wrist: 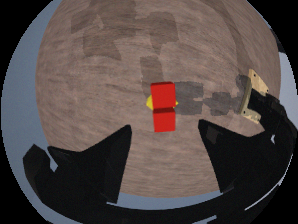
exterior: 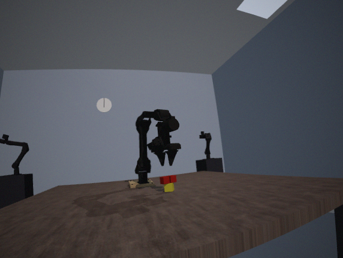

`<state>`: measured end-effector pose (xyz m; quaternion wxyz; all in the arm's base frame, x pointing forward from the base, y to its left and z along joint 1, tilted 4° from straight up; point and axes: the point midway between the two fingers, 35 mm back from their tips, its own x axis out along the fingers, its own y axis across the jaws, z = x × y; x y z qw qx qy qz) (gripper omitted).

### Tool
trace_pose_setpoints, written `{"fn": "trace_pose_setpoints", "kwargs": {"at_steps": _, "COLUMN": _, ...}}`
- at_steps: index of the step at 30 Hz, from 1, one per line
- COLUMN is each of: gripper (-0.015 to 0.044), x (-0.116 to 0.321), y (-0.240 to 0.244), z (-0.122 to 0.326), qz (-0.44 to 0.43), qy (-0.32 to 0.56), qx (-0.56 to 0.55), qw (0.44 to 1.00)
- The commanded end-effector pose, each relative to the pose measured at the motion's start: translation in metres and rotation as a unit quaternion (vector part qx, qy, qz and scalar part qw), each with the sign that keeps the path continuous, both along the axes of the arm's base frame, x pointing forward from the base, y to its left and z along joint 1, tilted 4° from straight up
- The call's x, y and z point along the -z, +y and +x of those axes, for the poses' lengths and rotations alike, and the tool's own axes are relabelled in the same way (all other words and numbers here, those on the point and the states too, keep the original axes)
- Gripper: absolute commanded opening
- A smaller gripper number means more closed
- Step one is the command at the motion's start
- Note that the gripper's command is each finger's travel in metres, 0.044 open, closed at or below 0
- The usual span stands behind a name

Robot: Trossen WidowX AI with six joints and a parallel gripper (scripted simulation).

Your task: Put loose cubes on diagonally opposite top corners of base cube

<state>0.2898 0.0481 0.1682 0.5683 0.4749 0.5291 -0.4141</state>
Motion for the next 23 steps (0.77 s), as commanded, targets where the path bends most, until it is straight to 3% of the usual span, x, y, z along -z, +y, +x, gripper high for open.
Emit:
{"fn": "trace_pose_setpoints", "kwargs": {"at_steps": 1, "gripper": 0.04, "x": -0.001, "y": 0.043, "z": -0.008, "qz": 0.002, "qy": 0.002, "qx": -0.007, "qw": 1.0}}
{"fn": "trace_pose_setpoints", "kwargs": {"at_steps": 8, "gripper": 0.04, "x": -0.003, "y": 0.122, "z": -0.041, "qz": 0.006, "qy": 0.002, "qx": -0.007, "qw": 1.0}}
{"fn": "trace_pose_setpoints", "kwargs": {"at_steps": 23, "gripper": 0.04, "x": -0.003, "y": 0.124, "z": -0.042, "qz": 0.006, "qy": 0.002, "qx": -0.007, "qw": 1.0}}
